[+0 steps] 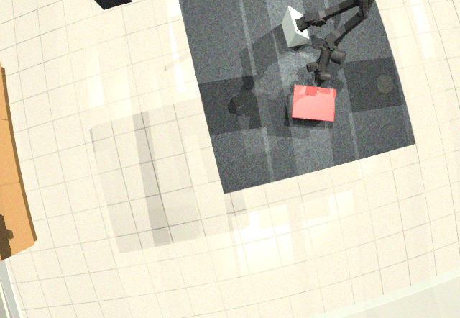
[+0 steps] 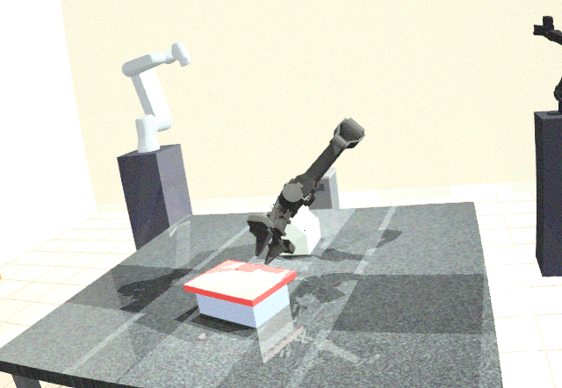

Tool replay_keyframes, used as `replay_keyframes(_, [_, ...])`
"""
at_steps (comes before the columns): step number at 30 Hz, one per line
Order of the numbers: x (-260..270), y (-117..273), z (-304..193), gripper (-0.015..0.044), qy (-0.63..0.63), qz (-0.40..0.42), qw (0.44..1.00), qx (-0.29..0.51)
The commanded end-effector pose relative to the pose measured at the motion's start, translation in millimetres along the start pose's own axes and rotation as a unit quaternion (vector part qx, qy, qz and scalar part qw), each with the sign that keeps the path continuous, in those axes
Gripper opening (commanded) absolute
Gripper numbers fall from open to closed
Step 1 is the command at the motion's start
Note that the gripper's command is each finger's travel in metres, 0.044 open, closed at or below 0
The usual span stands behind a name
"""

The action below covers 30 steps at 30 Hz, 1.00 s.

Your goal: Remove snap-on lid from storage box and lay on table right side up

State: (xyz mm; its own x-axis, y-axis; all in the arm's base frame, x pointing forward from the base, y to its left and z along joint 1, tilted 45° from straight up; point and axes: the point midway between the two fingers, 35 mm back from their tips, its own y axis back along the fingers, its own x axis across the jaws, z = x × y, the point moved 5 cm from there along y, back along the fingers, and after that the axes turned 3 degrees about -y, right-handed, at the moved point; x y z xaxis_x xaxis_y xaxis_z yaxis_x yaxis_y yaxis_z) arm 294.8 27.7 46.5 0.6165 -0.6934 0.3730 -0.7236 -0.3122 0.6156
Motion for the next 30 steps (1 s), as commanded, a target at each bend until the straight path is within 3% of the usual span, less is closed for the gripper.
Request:
replay_keyframes(1, [1, -7, 0, 0.0235, -0.003, 0.002, 1.000, -0.002])
replay_keyframes(20, [-2, -35, 2, 0.0235, -0.005, 0.002, 1.000, -0.001])
replay_keyframes(23, [-2, -35, 2, 0.0156, -0.005, 0.002, 1.000, -0.001])
replay_keyframes(30, [-2, -35, 2, 0.0110, -0.005, 0.002, 1.000, -0.001])
